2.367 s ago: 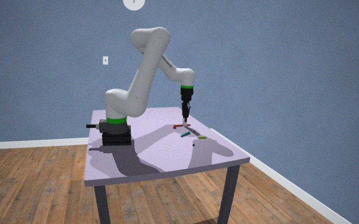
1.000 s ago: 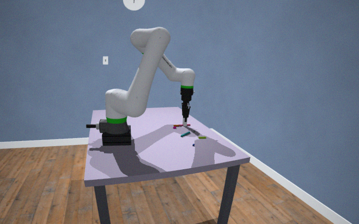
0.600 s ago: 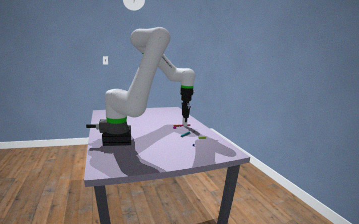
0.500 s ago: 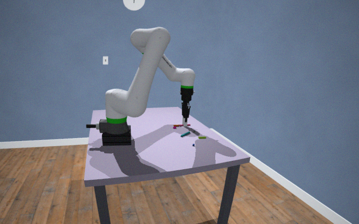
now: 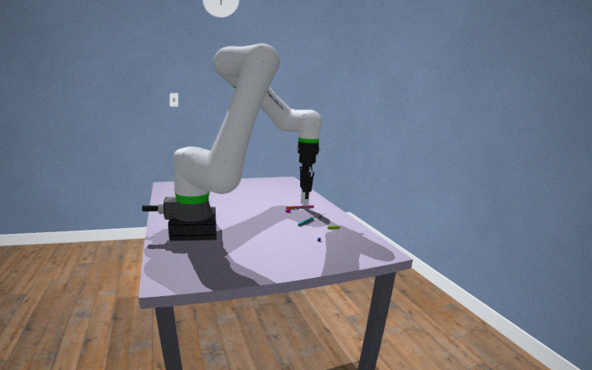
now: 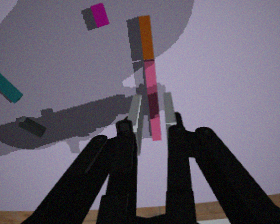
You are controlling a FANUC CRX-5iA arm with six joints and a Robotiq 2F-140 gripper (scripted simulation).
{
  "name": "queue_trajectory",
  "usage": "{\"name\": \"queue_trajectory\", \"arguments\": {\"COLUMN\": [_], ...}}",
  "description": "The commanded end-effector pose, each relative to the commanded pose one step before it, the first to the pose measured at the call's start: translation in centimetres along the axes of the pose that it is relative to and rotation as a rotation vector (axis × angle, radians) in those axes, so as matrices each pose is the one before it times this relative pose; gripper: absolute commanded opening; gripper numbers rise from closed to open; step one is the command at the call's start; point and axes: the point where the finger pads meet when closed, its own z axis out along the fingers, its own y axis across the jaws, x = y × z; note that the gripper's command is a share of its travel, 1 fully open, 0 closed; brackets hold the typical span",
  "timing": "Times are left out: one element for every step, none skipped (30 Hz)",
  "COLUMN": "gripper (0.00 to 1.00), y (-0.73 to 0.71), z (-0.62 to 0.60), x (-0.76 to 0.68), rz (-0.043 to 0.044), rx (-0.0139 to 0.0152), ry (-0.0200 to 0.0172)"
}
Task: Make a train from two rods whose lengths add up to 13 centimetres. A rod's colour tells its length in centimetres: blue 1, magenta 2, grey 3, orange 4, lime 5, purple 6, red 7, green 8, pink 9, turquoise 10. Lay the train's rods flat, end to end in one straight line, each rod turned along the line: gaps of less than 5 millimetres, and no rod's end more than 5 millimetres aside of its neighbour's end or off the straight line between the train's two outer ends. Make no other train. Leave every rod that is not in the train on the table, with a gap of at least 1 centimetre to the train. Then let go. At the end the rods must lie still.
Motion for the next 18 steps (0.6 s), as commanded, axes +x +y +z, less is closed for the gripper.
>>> {"name": "queue_trajectory", "arguments": {"gripper": [0.15, 0.15, 0.15, 0.15, 0.15, 0.15, 0.15, 0.15, 0.15, 0.15, 0.15, 0.15, 0.15, 0.15, 0.15, 0.15, 0.15, 0.15], "y": [0.005, 0.000, 0.000, 0.000, 0.000, 0.000, 0.000, 0.000, 0.000, 0.000, 0.000, 0.000, 0.000, 0.000, 0.000, 0.000, 0.000, 0.000], "z": [-1.527, 0.000, 0.000, -0.534, -0.552, -0.561, -0.559, -0.549, -0.528, -0.499, -0.461, -0.417, -0.367, -0.312, -0.256, -0.199, -0.144, -0.095], "x": [-0.017, 0.000, 0.000, 0.000, 0.000, 0.000, 0.000, 0.000, 0.000, 0.000, 0.000, 0.000, 0.000, 0.000, 0.000, 0.000, 0.000, 0.000], "rz": [0.00001, 0.00000, 0.00000, 0.00000, 0.00000, 0.00000, 0.00000, 0.00000, 0.00000, 0.00000, 0.00000, 0.00000, 0.00000, 0.00000, 0.00000, 0.00000, 0.00000, 0.00000], "rx": [-0.00003, 0.00000, 0.00000, 0.00000, 0.00000, 0.00000, 0.00000, 0.00000, 0.00000, 0.00000, 0.00000, 0.00000, 0.00000, 0.00000, 0.00000, 0.00000, 0.00000, 0.00000], "ry": [-0.00029, 0.00000, 0.00000, 0.00000, 0.00000, 0.00000, 0.00000, 0.00000, 0.00000, 0.00000, 0.00000, 0.00000, 0.00000, 0.00000, 0.00000, 0.00000, 0.00000, 0.00000]}}
